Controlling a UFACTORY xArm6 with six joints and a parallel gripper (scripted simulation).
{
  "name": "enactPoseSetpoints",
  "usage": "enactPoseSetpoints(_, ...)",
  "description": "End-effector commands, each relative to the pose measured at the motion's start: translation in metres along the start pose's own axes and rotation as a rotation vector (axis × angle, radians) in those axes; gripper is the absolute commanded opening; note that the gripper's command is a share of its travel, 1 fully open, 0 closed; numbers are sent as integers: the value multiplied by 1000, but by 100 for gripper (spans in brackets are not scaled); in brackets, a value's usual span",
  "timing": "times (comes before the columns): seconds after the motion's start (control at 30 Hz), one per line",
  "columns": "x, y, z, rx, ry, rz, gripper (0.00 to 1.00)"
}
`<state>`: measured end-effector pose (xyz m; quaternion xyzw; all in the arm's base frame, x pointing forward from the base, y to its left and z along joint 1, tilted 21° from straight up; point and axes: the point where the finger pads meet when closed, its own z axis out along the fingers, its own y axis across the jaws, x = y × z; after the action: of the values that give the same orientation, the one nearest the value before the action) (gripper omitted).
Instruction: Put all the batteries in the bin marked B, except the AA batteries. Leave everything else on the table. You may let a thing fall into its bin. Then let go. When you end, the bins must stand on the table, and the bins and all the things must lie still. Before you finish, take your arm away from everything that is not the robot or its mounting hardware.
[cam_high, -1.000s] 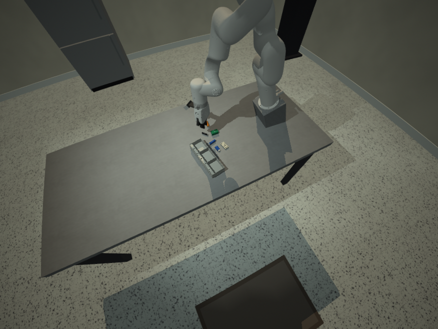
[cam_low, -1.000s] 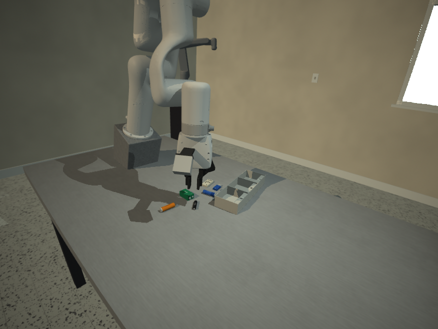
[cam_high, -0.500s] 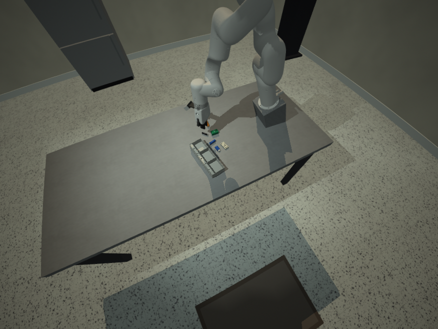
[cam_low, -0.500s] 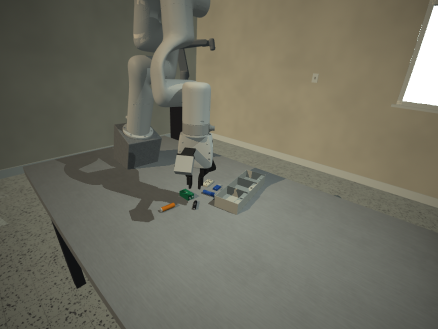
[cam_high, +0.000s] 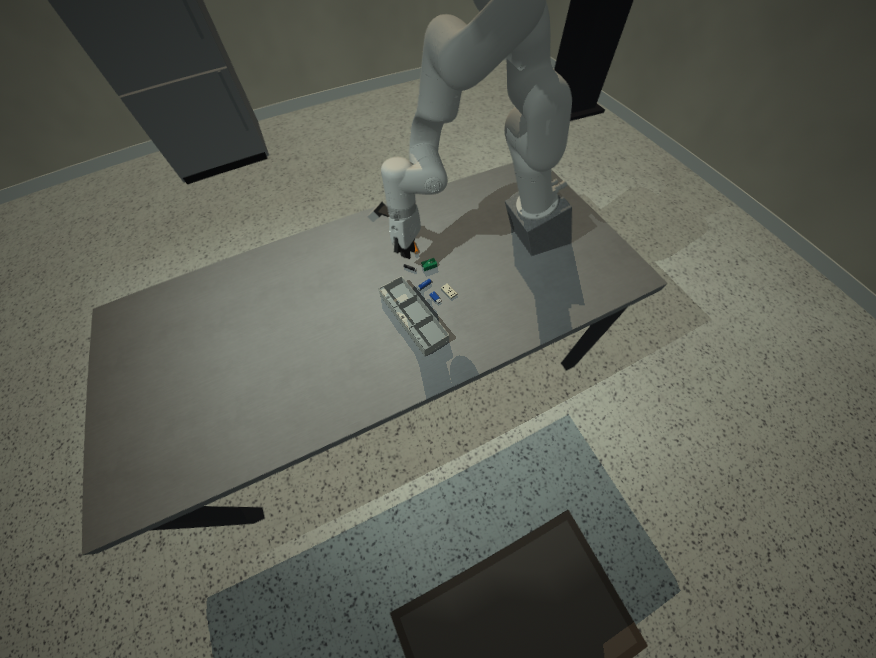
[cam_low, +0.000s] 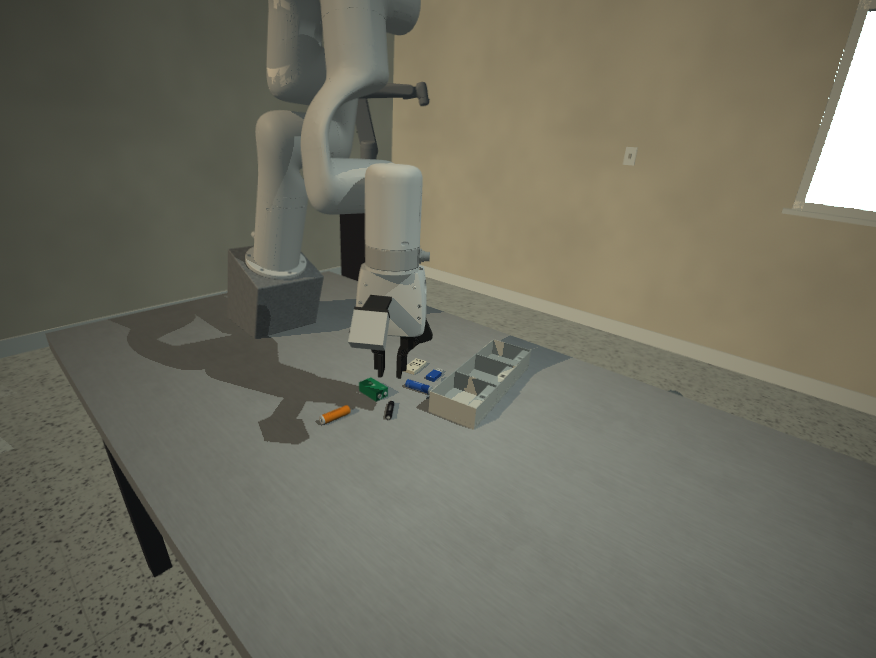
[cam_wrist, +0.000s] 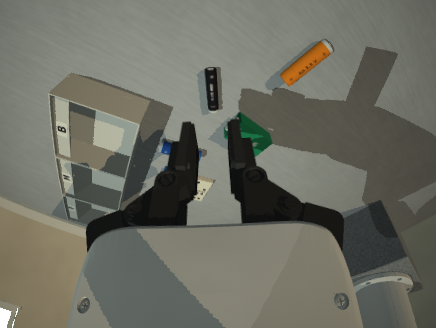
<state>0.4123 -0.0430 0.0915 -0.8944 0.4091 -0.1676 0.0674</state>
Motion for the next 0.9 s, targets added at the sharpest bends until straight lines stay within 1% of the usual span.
enactPoseSetpoints(0.0, 1, -1, -1, 2, 2, 0, 23)
enactPoseSetpoints(0.4, 1, -1, -1, 2, 2, 0, 23)
enactPoseSetpoints(0.57, 1, -1, 19, 2, 2, 0, 23)
enactPoseSetpoints(0.63, 1, -1, 19, 2, 2, 0, 23)
enactPoseSetpoints(0.87, 1, -1, 47, 2, 2, 0, 23)
